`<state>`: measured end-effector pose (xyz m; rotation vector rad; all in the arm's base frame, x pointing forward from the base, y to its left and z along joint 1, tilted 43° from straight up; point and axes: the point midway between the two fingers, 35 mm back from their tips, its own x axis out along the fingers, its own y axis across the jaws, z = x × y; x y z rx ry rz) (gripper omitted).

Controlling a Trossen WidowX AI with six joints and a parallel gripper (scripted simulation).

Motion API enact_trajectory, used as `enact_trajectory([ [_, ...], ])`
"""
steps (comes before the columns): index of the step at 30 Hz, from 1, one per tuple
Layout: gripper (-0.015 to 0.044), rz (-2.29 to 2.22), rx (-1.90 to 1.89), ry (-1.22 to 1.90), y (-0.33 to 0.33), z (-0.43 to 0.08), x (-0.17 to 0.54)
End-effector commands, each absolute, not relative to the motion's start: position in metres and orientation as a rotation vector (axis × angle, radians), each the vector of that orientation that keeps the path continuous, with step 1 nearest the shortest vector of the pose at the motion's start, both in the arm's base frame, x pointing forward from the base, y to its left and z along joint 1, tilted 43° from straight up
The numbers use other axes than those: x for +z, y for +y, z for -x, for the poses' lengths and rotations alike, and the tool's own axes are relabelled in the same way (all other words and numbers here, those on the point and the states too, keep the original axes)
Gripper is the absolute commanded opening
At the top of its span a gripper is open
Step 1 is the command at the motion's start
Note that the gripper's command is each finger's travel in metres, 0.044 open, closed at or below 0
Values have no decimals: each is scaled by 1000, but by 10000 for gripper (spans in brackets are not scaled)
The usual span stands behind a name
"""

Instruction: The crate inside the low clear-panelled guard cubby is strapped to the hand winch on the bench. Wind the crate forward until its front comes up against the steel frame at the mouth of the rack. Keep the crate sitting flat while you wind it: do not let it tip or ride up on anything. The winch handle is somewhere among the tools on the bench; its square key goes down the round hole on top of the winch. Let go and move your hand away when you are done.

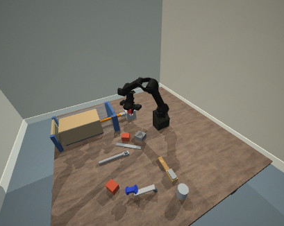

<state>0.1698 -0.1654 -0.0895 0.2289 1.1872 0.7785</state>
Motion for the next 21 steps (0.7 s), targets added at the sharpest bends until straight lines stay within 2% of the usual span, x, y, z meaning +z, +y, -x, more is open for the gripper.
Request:
enact_trajectory([
  [1,0,-247,790,1214,-160,-156,-91],
  [21,0,-248,789,1216,-157,-134,-92],
])
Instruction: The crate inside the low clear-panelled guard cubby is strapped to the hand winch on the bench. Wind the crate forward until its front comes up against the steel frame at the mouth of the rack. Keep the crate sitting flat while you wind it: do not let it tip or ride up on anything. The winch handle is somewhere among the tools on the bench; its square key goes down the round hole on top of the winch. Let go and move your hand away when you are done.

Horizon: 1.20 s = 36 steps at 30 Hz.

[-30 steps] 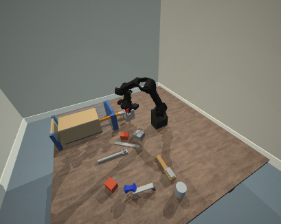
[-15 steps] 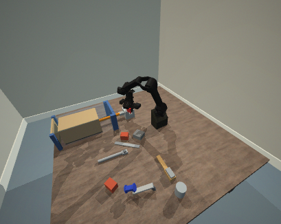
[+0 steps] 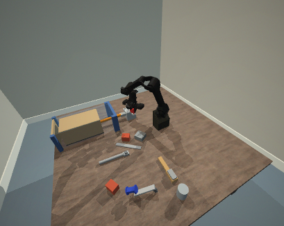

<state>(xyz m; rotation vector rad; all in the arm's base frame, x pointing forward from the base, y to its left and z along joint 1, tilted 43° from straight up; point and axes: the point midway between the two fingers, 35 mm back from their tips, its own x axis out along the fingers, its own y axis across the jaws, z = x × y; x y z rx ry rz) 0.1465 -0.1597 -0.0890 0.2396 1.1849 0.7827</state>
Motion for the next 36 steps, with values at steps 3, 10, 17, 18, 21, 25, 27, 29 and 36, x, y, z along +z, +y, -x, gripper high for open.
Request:
enact_trajectory([
  [3,0,-248,789,1216,-157,-130,-93],
  [10,0,-248,789,1217,-157,-123,-94],
  [17,0,-248,789,1217,-158,-115,-96],
  [18,0,-248,789,1217,-158,-114,-96],
  [21,0,-248,789,1218,-158,-111,-97],
  [25,0,-248,789,1218,-159,-106,-98],
  [27,0,-248,789,1218,-159,-104,-99],
  [29,0,-248,788,1218,-160,-102,-99],
  [36,0,-248,788,1219,-162,-95,-102],
])
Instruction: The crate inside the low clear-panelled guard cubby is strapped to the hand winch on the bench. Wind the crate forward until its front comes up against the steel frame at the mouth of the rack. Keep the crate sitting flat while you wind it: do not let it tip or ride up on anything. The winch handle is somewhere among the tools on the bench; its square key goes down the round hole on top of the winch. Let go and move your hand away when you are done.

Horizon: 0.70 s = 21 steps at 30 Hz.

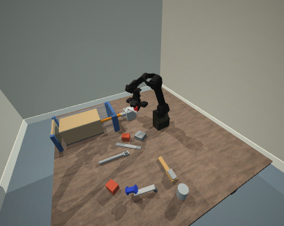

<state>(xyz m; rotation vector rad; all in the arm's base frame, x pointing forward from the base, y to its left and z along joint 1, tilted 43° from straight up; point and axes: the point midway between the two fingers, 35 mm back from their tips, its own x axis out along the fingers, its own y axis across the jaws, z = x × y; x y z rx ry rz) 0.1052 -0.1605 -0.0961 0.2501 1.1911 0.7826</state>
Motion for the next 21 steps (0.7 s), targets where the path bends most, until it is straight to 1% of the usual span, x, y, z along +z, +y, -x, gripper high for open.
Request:
enact_trajectory([
  [1,0,-248,788,1219,-162,-94,-103],
  [21,0,-247,787,1221,-169,-75,-112],
])
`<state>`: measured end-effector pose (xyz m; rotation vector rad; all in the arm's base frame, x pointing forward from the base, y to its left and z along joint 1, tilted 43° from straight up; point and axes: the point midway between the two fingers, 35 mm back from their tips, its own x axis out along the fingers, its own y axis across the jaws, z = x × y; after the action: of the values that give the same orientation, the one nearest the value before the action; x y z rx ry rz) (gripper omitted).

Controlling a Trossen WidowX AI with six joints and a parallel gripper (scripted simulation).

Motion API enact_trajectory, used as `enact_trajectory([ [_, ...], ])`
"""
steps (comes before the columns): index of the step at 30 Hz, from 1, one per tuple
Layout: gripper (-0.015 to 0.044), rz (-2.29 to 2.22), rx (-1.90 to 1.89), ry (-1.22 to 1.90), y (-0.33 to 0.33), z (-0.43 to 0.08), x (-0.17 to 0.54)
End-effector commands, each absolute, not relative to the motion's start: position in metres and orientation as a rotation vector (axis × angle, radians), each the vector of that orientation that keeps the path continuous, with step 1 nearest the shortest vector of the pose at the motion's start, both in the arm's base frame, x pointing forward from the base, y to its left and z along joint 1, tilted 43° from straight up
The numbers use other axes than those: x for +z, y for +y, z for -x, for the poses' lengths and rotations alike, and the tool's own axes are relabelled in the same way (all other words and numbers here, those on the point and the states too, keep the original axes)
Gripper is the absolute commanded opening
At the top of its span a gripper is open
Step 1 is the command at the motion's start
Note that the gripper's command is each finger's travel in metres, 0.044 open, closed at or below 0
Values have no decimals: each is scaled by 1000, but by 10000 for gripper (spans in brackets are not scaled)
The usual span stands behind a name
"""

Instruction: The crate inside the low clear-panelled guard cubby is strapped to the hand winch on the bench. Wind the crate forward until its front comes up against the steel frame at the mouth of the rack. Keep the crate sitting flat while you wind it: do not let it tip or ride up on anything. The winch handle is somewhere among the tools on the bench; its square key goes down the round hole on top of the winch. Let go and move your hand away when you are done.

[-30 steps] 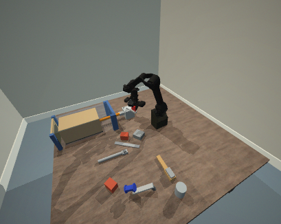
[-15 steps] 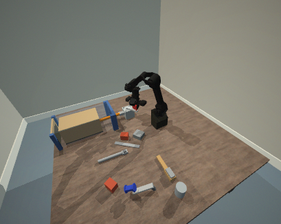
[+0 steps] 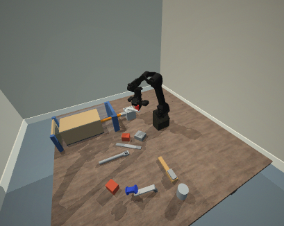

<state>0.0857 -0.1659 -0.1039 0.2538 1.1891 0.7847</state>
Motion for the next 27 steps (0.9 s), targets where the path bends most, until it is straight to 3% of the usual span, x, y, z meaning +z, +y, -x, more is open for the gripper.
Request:
enact_trajectory([
  [1,0,-247,787,1221,-170,-75,-112],
  [27,0,-247,786,1224,-184,-55,-128],
])
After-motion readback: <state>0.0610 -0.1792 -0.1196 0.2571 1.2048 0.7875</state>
